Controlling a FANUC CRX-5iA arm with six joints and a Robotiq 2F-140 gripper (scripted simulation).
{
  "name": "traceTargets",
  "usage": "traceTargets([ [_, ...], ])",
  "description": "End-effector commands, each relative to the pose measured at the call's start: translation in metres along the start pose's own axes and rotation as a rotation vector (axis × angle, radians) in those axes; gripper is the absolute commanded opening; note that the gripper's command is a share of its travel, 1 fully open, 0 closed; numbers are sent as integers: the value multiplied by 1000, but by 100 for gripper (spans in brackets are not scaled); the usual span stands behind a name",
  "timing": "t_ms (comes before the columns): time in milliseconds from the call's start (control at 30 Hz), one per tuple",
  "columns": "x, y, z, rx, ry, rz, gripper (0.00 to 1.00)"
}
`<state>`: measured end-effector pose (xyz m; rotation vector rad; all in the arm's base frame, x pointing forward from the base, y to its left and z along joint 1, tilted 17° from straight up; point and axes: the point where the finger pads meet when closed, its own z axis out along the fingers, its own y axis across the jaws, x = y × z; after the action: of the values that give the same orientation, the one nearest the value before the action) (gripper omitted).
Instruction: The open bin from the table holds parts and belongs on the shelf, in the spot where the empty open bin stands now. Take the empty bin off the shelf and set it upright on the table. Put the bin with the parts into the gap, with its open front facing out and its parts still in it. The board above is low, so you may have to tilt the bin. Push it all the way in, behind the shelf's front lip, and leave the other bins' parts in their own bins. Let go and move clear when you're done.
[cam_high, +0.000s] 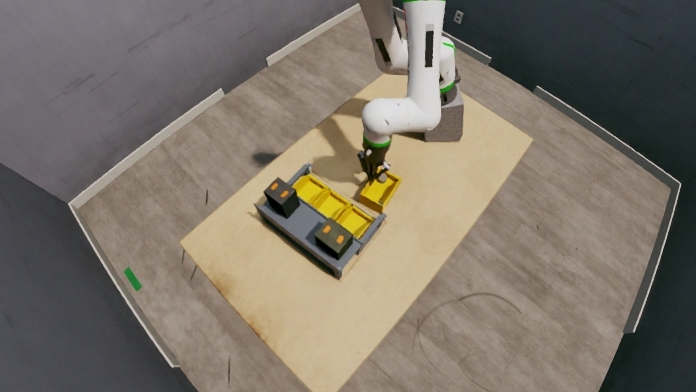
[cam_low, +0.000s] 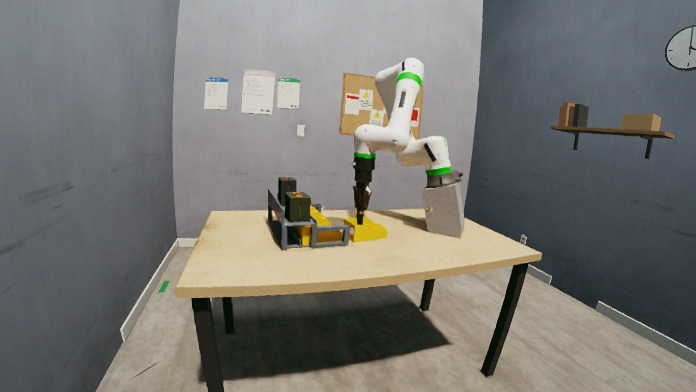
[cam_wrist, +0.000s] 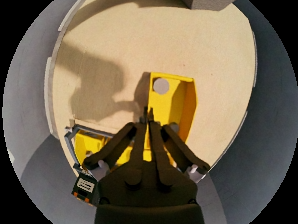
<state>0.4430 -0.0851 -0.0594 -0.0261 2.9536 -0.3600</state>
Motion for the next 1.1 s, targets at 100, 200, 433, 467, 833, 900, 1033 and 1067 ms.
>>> traceTargets([
  [100, -1, 0, -3, 0, -1, 0, 10],
  [200, -1, 0, -6, 0, -1, 0, 10],
  [433, -1, 0, -14, 0, -1, 0, 10],
  [467, -1, 0, -16, 0, -1, 0, 10],
  [833, -1, 0, -47, 0, -1, 0, 10],
  [900, -1, 0, -53, 0, -1, 0, 10],
  [1033, -1, 0, -59, 0, -1, 0, 10],
  [1067, -1, 0, -62, 0, -1, 0, 10],
])
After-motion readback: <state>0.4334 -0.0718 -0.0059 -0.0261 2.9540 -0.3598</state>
